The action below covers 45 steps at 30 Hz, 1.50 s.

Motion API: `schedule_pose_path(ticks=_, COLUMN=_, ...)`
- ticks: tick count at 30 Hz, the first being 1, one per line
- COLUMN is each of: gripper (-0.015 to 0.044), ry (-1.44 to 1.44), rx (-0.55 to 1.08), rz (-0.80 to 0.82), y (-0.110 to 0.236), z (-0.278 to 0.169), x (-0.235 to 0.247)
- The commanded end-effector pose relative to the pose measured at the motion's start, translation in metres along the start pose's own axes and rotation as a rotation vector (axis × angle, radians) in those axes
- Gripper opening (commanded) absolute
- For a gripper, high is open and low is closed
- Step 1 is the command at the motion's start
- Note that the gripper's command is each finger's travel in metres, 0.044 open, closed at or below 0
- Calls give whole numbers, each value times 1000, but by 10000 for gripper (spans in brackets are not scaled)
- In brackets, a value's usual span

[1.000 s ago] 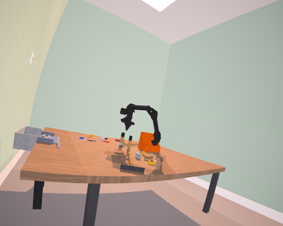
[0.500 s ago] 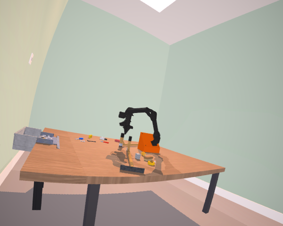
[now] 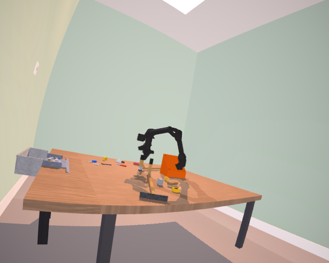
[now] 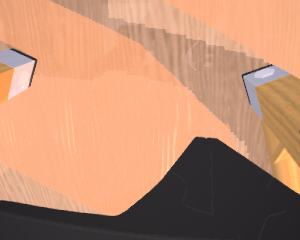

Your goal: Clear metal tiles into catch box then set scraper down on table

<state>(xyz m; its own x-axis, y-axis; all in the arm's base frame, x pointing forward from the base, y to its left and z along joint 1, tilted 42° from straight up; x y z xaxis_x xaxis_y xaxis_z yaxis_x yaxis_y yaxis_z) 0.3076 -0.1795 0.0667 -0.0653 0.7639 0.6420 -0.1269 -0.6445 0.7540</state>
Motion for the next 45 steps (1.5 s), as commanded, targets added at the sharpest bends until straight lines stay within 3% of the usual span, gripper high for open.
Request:
schedule_pose_path(ticks=1, gripper=0, ry=-6, rx=4, rz=8, y=-11, z=-2, x=2)
schedule_pose_path(ticks=10, gripper=0, ry=-6, rx=3, rz=10, y=-30, z=-5, x=4)
schedule_pose_path(ticks=45, gripper=0, ry=-6, rx=3, rz=0, y=-24, z=1, x=-48)
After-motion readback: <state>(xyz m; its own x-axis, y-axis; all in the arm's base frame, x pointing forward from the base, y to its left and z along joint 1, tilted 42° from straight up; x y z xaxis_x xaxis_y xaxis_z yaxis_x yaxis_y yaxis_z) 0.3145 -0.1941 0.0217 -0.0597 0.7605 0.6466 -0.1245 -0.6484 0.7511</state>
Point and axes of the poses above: the point midway between the two fingers, 35 mm back from their tips, its own y axis back along the fingers, its own x axis across the jaws, z = x × y, the point moved 8 cm from there along y, back along the fingers, and after that the axes turned 7 degrees about y, right-handed, at the moved point
